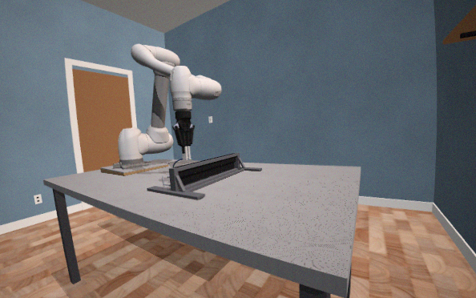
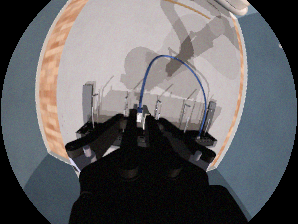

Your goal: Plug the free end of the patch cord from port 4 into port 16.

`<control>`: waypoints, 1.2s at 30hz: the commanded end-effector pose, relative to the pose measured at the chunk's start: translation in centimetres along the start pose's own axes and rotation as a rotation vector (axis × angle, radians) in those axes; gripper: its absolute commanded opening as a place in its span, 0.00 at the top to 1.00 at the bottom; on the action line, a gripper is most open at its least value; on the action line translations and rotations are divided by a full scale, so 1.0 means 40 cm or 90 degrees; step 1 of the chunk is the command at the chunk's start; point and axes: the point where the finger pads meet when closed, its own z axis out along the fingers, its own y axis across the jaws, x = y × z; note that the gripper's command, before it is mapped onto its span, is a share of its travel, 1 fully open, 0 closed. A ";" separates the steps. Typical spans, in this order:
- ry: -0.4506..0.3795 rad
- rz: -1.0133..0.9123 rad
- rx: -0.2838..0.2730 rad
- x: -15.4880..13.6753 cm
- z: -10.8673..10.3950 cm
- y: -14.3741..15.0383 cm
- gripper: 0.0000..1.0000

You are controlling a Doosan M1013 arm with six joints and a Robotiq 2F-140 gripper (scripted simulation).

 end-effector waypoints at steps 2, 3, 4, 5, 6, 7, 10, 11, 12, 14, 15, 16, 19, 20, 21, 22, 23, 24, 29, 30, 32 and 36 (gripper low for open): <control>0.000 0.000 0.000 0.000 0.000 0.000 1.00; 0.000 0.000 0.000 0.000 0.000 0.000 1.00; 0.000 0.000 0.000 0.000 0.000 0.000 1.00; 0.000 0.000 0.000 -0.001 0.000 0.000 1.00; 0.000 0.000 0.000 -0.001 0.001 0.000 1.00; 0.000 0.000 0.000 -0.002 0.002 0.000 1.00; 0.000 0.000 0.000 -0.005 0.005 0.000 1.00; 0.001 0.000 0.000 -0.007 0.006 0.000 1.00; 0.001 0.001 0.000 -0.009 0.008 0.000 1.00; 0.001 0.001 0.000 -0.013 0.012 0.000 1.00; 0.001 0.001 0.000 -0.013 0.012 0.000 1.00; 0.001 0.001 0.000 -0.013 0.012 0.000 1.00; 0.001 0.001 0.000 -0.021 0.020 0.000 1.00; 0.001 0.001 0.000 -0.024 0.023 -0.001 1.00; 0.001 0.001 0.000 -0.027 0.026 -0.001 1.00; 0.001 0.001 0.000 -0.030 0.029 -0.001 1.00; 0.001 0.001 0.000 -0.033 0.032 -0.001 1.00; 0.001 0.001 0.000 -0.036 0.035 -0.001 1.00; 0.001 0.001 0.000 -0.052 0.050 -0.001 1.00; 0.001 0.001 0.000 -0.055 0.053 -0.001 1.00; 0.001 0.001 0.000 -0.058 0.055 -0.001 1.00; 0.001 0.001 0.000 -0.065 0.062 -0.002 1.00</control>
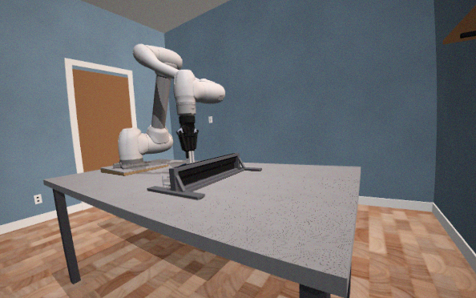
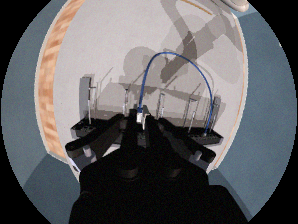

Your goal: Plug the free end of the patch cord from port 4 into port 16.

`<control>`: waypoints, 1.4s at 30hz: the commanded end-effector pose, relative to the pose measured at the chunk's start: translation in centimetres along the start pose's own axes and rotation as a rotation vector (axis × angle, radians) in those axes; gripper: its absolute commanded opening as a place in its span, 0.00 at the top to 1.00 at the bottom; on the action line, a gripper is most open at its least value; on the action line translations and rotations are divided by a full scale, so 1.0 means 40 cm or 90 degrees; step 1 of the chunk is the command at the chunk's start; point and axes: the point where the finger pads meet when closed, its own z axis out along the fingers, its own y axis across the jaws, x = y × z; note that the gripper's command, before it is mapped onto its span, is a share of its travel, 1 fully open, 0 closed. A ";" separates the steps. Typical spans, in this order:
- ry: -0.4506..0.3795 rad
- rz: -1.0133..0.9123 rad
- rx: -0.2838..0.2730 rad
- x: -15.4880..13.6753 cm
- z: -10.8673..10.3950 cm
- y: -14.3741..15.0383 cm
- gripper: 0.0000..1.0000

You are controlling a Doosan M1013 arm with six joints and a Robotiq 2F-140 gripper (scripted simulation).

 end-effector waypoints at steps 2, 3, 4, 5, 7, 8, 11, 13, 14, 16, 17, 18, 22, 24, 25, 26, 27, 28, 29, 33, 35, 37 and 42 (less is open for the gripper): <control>0.000 0.000 0.000 -0.008 0.008 0.000 1.00; 0.000 0.000 0.000 -0.010 0.009 0.000 1.00; 0.000 0.000 0.000 -0.011 0.011 0.000 1.00; 0.000 0.000 0.000 -0.013 0.012 0.000 1.00; 0.000 0.000 0.000 -0.014 0.013 0.000 1.00; 0.000 0.000 0.000 -0.015 0.014 0.000 1.00; 0.000 0.000 0.000 -0.016 0.015 0.000 1.00; 0.000 0.000 0.000 -0.016 0.015 0.000 1.00; 0.000 0.000 0.000 -0.016 0.015 0.000 1.00; 0.000 0.000 0.000 -0.016 0.015 0.000 1.00; 0.000 0.000 0.000 -0.016 0.015 0.000 1.00; 0.000 0.000 0.000 -0.016 0.015 0.000 1.00; 0.000 0.000 0.000 -0.016 0.015 0.000 1.00; 0.000 0.000 0.000 -0.016 0.015 0.000 1.00; 0.000 0.000 0.000 -0.016 0.015 0.000 1.00; 0.000 0.000 0.000 -0.016 0.015 0.000 1.00; 0.000 0.000 0.000 -0.016 0.015 0.000 1.00; 0.000 0.000 0.000 -0.017 0.015 0.000 1.00; 0.000 0.000 0.000 -0.018 0.015 0.000 1.00; 0.000 0.000 0.000 -0.022 0.015 0.000 1.00; 0.000 0.000 0.000 -0.027 0.015 0.000 1.00; 0.000 0.000 0.000 -0.033 0.015 0.000 1.00; 0.000 0.000 0.000 -0.053 0.015 0.000 1.00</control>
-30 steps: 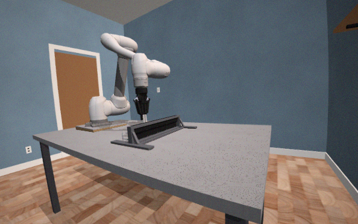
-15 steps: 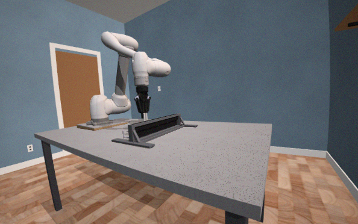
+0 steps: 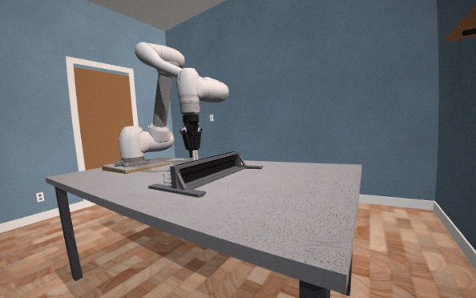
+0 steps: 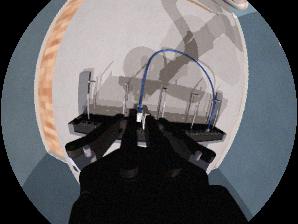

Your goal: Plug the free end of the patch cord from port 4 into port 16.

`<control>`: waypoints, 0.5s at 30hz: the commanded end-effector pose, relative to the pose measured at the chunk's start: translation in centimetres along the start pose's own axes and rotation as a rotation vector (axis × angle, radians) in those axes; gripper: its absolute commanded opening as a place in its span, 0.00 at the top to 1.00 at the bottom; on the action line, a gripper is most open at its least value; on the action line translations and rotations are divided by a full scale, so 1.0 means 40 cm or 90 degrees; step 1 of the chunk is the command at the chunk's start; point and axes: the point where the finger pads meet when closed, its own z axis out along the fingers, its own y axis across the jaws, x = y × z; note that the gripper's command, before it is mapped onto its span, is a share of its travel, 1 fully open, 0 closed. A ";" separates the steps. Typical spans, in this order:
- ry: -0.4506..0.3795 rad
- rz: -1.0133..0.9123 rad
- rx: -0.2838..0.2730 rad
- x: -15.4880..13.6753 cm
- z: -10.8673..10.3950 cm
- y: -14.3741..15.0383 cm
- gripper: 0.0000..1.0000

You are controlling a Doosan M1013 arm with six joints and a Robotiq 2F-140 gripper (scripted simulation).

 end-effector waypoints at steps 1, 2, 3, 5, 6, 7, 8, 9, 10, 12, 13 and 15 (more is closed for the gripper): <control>0.000 0.000 0.000 -0.012 0.000 0.000 1.00; 0.000 0.000 0.000 -0.016 -0.001 0.000 1.00; 0.000 0.000 0.000 -0.019 -0.001 0.000 1.00; 0.000 0.000 0.000 -0.022 -0.001 0.000 1.00; 0.000 0.000 0.000 -0.022 -0.001 0.000 1.00; 0.000 0.000 0.000 -0.025 -0.001 0.000 1.00; 0.000 0.000 0.000 -0.028 -0.001 0.000 1.00; 0.000 0.000 0.000 -0.030 -0.001 0.000 1.00; 0.000 0.000 0.000 -0.032 -0.001 0.000 1.00; 0.000 0.000 0.000 -0.035 -0.001 0.000 1.00; 0.000 0.000 0.000 -0.035 -0.001 0.000 1.00; 0.000 0.000 0.000 -0.036 -0.001 0.000 1.00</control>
